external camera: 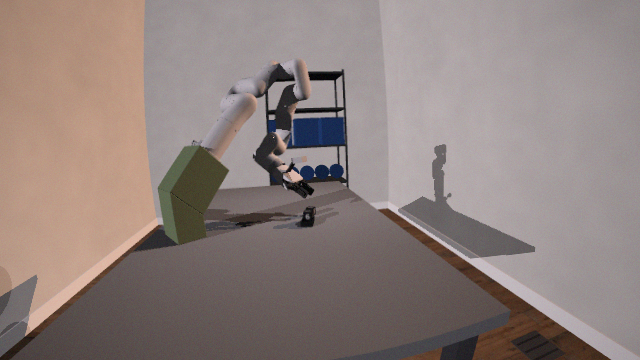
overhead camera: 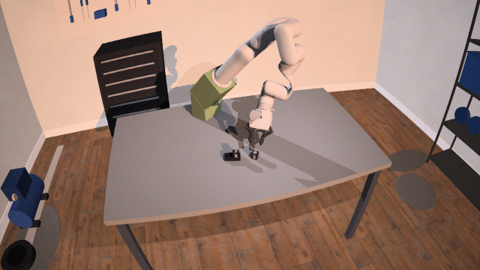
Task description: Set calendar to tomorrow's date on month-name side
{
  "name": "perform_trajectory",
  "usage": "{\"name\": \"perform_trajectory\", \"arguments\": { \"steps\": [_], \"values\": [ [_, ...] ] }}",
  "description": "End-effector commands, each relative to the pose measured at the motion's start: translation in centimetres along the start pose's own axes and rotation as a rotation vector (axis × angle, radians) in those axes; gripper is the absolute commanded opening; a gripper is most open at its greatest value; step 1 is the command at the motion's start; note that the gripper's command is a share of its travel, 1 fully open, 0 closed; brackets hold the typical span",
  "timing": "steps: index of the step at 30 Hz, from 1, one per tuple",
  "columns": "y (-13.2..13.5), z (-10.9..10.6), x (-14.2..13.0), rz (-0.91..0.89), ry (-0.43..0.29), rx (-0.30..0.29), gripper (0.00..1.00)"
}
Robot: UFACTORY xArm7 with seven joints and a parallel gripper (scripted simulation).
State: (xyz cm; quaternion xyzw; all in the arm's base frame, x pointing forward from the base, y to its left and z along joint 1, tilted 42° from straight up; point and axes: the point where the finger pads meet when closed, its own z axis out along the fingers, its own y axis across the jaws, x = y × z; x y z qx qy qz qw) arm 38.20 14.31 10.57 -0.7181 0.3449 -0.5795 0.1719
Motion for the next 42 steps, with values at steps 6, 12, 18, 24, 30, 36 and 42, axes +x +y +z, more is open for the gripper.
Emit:
{"name": "perform_trajectory", "arguments": {
  "steps": [6,12,18,24,30,36,42],
  "values": [
    [0.0,0.1,-0.1,0.0,0.0,0.0,0.49],
    [0.0,0.3,-0.5,0.0,0.0,0.0,0.49],
    [0.0,0.7,-1.1,0.0,0.0,0.0,0.49],
    [0.0,1.1,-1.6,0.0,0.0,0.0,0.49],
    [0.0,1.7,-2.5,0.0,0.0,0.0,0.49],
    [0.0,2.3,-3.3,0.0,0.0,0.0,0.49],
    [0.0,2.9,-4.1,0.0,0.0,0.0,0.49]
  ]
}}
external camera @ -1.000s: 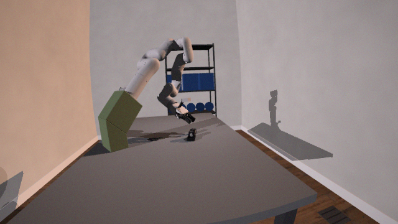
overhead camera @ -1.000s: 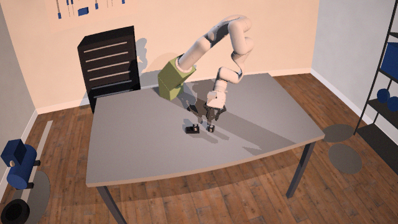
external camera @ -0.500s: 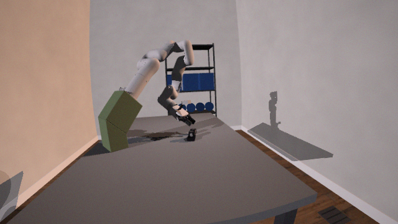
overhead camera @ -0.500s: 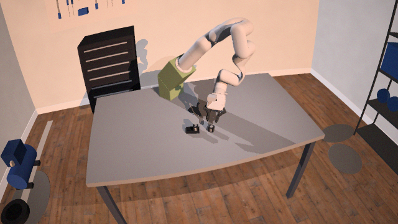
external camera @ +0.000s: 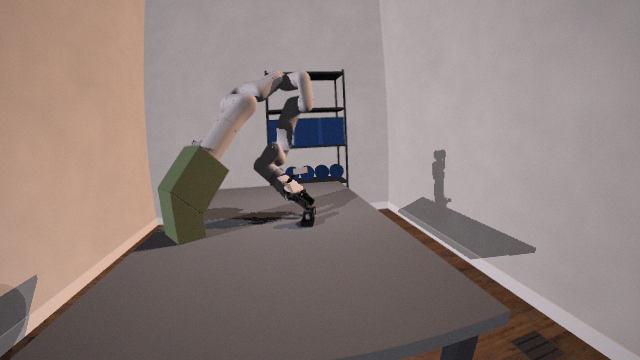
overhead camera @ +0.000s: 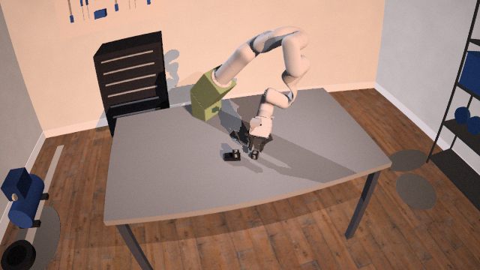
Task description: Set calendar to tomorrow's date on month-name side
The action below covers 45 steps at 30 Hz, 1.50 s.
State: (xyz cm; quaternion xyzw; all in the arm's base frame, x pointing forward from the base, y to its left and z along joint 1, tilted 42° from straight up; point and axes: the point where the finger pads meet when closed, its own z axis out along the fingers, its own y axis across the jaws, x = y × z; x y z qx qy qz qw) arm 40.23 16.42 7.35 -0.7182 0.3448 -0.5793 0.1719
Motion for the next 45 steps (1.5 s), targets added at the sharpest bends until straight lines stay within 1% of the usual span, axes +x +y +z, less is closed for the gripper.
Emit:
{"name": "perform_trajectory", "arguments": {
  "steps": [1,10,18,45],
  "values": [
    [0.0,0.5,-0.7,0.0,0.001,0.0,0.49],
    [0.0,1.2,-1.7,0.0,0.001,0.0,0.49],
    [0.0,1.5,-2.0,0.0,0.001,0.0,0.49],
    [0.0,1.5,-2.1,0.0,0.001,0.0,0.49]
  ]
}}
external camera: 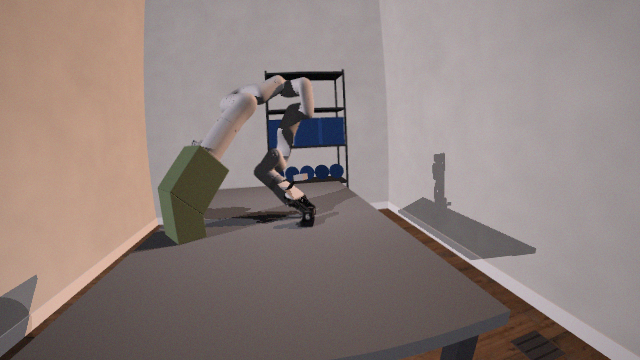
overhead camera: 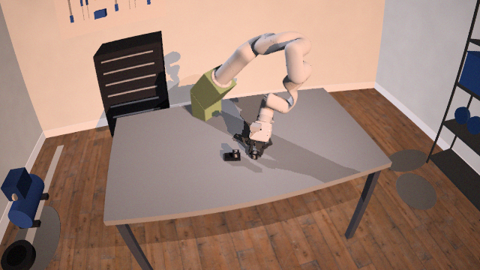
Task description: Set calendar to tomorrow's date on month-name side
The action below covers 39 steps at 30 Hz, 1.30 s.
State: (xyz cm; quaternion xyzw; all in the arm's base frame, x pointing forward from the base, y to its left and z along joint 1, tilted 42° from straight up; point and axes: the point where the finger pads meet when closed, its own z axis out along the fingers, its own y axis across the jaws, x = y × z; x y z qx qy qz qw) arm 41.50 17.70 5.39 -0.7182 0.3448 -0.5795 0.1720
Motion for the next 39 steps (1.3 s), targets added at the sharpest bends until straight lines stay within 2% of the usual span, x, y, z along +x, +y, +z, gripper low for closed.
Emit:
{"name": "perform_trajectory", "arguments": {
  "steps": [1,15,16,39],
  "values": [
    [0.0,-0.01,0.04,0.0,0.0,0.0,0.49],
    [0.0,-0.01,0.04,0.0,0.0,0.0,0.49],
    [0.0,-0.01,0.04,0.0,0.0,0.0,0.29],
    [0.0,-0.01,0.04,0.0,0.0,0.0,0.29]
  ]
}}
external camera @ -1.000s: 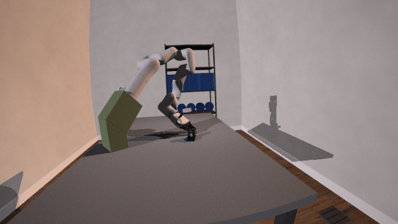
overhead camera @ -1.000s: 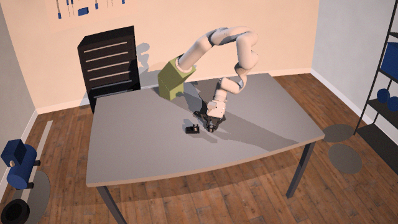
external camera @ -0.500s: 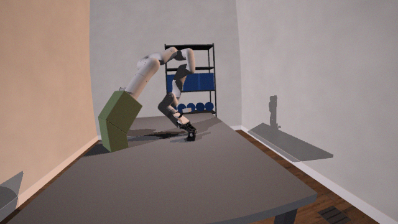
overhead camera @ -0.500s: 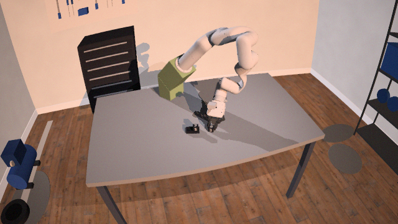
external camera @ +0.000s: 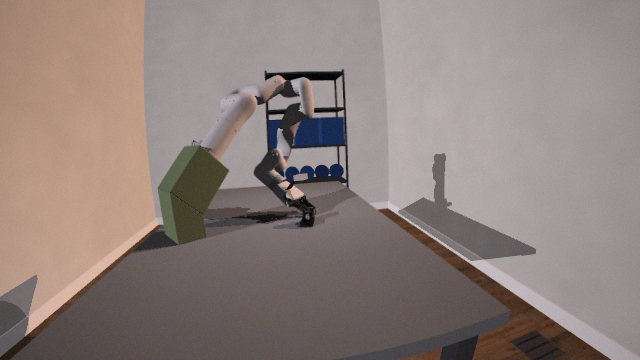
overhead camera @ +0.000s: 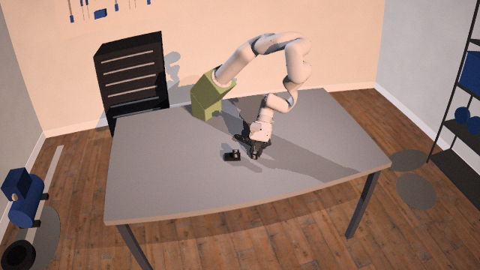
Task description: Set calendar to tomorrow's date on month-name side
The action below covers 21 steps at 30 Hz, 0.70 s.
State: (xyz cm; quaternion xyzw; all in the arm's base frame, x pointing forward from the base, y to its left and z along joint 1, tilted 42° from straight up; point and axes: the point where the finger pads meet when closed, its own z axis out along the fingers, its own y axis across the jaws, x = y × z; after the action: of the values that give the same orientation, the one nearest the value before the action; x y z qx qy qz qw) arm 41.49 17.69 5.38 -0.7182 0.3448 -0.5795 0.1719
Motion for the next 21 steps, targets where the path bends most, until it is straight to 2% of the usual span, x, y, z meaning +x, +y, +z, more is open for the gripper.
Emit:
{"name": "perform_trajectory", "arguments": {
  "steps": [1,15,21],
  "values": [
    [0.0,0.0,0.0,0.0,0.0,0.0,0.29],
    [0.0,0.0,0.1,0.0,0.0,0.0,0.29],
    [0.0,-0.7,1.1,0.0,0.001,0.0,0.29]
  ]
}}
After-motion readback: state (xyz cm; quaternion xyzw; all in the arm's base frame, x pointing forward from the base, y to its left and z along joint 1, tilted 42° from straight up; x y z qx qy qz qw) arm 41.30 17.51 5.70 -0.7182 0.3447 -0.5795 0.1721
